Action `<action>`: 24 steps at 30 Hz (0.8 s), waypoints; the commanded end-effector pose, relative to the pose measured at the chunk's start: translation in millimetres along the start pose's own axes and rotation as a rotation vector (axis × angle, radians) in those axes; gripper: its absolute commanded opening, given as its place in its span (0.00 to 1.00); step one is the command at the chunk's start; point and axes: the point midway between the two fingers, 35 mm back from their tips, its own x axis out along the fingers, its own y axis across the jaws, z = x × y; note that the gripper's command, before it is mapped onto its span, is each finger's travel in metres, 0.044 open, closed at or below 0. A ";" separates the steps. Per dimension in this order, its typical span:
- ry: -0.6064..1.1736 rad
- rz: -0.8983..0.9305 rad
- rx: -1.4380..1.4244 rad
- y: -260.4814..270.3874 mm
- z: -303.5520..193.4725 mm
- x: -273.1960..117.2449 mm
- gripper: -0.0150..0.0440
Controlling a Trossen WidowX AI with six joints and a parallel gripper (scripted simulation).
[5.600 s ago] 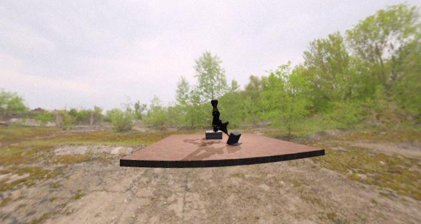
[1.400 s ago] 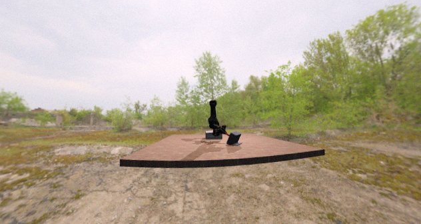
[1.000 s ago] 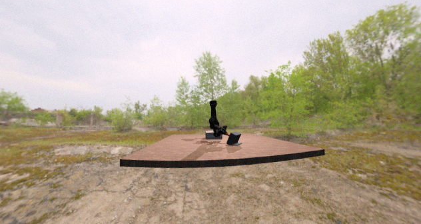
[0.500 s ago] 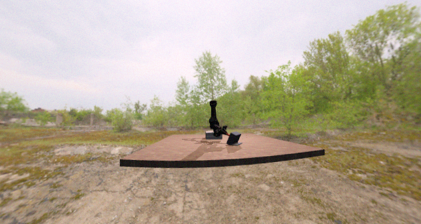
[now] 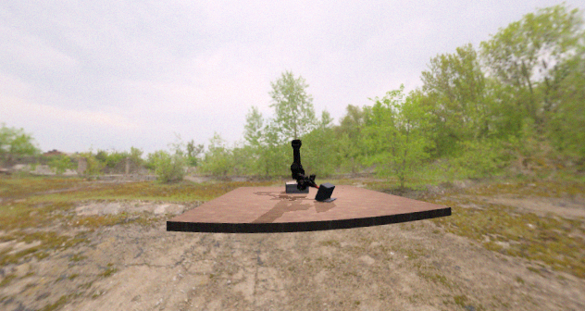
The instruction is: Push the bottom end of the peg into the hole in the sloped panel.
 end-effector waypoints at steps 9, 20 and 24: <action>0.003 0.006 0.000 2.6 -1.4 5.0 0.25; 0.003 0.006 0.000 2.7 -0.9 11.4 0.25; 0.003 0.006 0.000 2.6 -0.7 13.8 0.25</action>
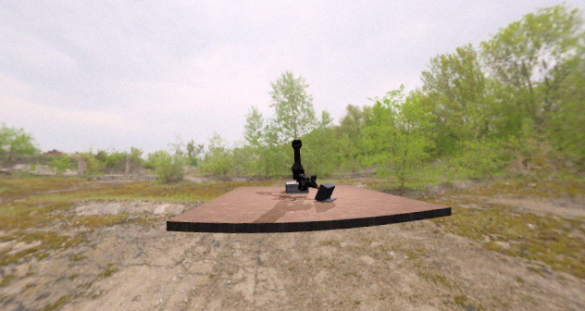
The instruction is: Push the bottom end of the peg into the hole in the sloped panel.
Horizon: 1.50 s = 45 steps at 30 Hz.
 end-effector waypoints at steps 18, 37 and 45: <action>0.001 0.005 0.002 1.0 -0.2 13.1 0.25; 0.002 0.005 0.002 1.8 -1.1 20.5 0.25; -0.001 -0.002 0.001 -0.2 0.5 20.0 0.25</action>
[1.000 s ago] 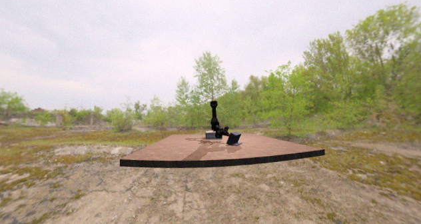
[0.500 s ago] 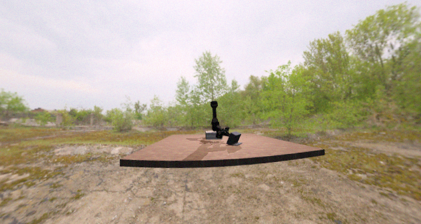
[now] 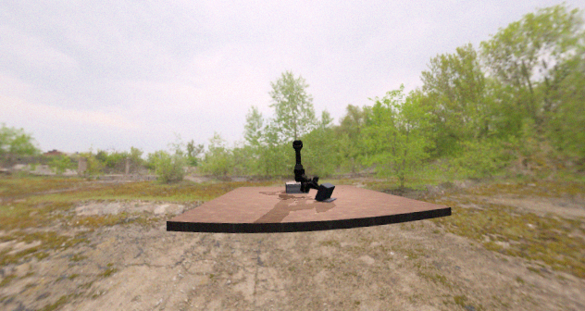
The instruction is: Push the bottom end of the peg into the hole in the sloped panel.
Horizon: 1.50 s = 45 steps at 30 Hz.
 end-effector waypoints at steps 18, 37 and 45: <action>0.000 0.000 0.000 0.1 0.1 -0.8 0.88; -0.012 0.005 -0.003 5.1 1.2 -29.9 1.00; -0.015 0.006 -0.003 6.9 2.1 -42.8 1.00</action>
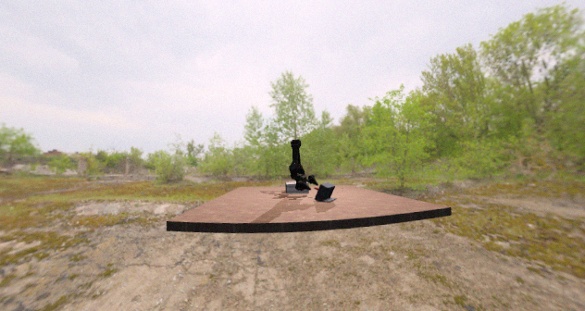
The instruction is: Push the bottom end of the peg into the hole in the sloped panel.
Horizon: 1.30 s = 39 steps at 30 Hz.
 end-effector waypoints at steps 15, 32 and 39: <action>0.006 -0.001 -0.009 1.9 0.5 -28.1 1.00; 0.013 0.003 -0.006 4.0 4.9 -51.4 1.00; 0.014 0.003 -0.006 3.7 2.0 -57.3 1.00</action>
